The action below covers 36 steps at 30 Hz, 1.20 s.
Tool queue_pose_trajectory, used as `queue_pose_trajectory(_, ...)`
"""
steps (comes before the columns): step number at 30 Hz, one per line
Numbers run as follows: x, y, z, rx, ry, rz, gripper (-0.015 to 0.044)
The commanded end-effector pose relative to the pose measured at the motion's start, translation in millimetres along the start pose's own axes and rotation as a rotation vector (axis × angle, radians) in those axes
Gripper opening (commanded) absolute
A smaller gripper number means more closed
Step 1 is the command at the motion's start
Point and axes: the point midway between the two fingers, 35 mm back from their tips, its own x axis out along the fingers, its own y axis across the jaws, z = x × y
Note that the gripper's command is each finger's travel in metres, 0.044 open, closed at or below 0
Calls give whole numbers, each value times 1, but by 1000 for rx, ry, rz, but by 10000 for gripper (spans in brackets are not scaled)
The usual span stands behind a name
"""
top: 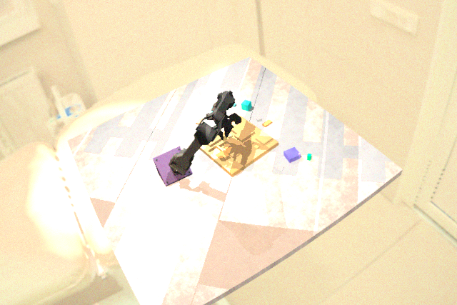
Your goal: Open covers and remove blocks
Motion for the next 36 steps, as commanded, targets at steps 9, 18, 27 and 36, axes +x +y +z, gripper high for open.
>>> queue_pose_trajectory(9,-34,-1,1,5,-7,-8,80)
queue_pose_trajectory(18,-42,1,14,4,-13,-9,80)
queue_pose_trajectory(27,-46,8,49,1,-25,-12,80)
queue_pose_trajectory(36,-49,19,82,-2,-33,-12,80)
